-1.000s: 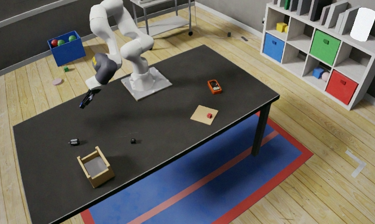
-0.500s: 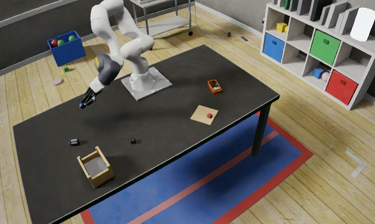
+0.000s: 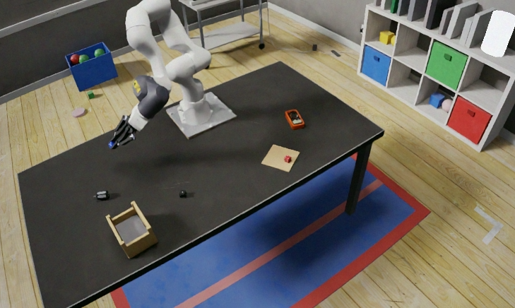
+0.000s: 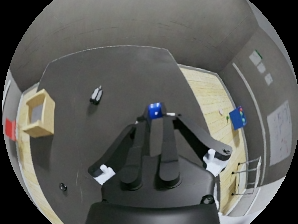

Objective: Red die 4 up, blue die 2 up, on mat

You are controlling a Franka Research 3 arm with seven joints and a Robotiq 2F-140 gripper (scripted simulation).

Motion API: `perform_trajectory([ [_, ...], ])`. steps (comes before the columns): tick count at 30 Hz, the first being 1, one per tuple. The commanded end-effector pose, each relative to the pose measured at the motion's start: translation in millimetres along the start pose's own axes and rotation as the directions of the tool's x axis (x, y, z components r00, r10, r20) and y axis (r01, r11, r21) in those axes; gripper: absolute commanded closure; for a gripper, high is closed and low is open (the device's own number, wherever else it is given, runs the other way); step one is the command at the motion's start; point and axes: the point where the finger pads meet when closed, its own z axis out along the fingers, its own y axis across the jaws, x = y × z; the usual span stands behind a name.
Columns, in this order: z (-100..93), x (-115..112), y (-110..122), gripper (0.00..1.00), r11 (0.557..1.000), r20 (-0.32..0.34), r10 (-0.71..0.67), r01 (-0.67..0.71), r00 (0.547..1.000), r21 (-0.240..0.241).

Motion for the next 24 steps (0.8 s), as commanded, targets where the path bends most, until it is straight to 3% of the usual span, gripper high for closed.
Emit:
perform_trajectory([
  [1,-0.8,1.0,-1.1,0.79,0.987,-0.010,-0.159,0.160,0.987,0.004],
  [10,-1.0,0.7,-2.3,0.79,0.955,-0.035,-0.296,0.296,0.955,-0.010],
  [24,-1.7,-0.7,-5.6,0.79,0.832,-0.072,-0.555,0.552,0.829,-0.053],
])
